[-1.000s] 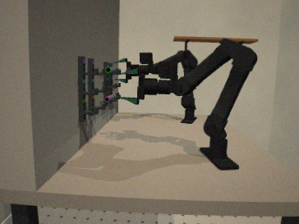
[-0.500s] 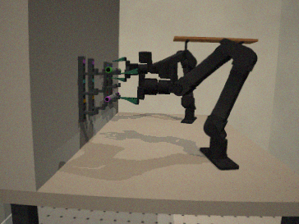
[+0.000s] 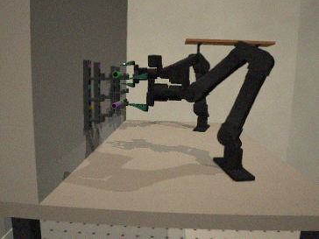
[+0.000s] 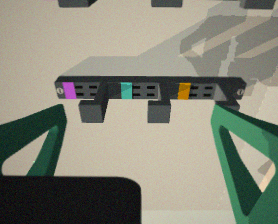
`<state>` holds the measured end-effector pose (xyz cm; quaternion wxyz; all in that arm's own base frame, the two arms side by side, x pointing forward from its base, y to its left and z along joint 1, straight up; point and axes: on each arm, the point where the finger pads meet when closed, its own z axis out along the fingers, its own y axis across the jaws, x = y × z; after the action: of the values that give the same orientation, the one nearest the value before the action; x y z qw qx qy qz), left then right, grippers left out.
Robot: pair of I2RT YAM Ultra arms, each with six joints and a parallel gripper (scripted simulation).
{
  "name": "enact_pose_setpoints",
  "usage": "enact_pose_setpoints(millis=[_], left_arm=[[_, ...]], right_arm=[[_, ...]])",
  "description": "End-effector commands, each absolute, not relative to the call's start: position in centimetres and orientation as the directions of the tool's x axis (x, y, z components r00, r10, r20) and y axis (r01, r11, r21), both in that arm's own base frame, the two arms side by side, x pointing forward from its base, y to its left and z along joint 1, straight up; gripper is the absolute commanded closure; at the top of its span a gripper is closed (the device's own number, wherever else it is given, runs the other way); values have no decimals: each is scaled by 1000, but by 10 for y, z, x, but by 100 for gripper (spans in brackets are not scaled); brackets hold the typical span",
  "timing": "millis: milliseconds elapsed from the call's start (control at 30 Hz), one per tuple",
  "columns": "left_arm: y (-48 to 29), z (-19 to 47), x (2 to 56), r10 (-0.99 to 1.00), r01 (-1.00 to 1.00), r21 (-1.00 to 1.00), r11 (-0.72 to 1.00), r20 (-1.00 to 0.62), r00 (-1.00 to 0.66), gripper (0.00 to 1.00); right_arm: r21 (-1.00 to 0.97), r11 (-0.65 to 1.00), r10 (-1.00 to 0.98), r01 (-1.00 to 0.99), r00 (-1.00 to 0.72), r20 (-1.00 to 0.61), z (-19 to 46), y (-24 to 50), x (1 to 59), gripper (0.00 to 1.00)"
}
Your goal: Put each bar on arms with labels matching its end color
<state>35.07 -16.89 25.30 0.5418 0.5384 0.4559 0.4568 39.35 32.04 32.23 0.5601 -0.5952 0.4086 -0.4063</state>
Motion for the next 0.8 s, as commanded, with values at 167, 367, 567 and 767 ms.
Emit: enact_pose_setpoints(millis=[167,367,567,767], left_arm=[[-171,249,349,985,0,1000,0,0,170,0],[-171,249,349,985,0,1000,0,0,170,0],[-171,249,349,985,0,1000,0,0,170,0],[-171,249,349,985,0,1000,0,0,170,0]], right_arm=[[-1000,0,-943,0,333,0,338,318,396,0],[-1000,0,-943,0,333,0,337,317,396,0],[-1000,0,-943,0,333,0,336,317,396,0],[-1000,0,-943,0,333,0,333,316,395,0]])
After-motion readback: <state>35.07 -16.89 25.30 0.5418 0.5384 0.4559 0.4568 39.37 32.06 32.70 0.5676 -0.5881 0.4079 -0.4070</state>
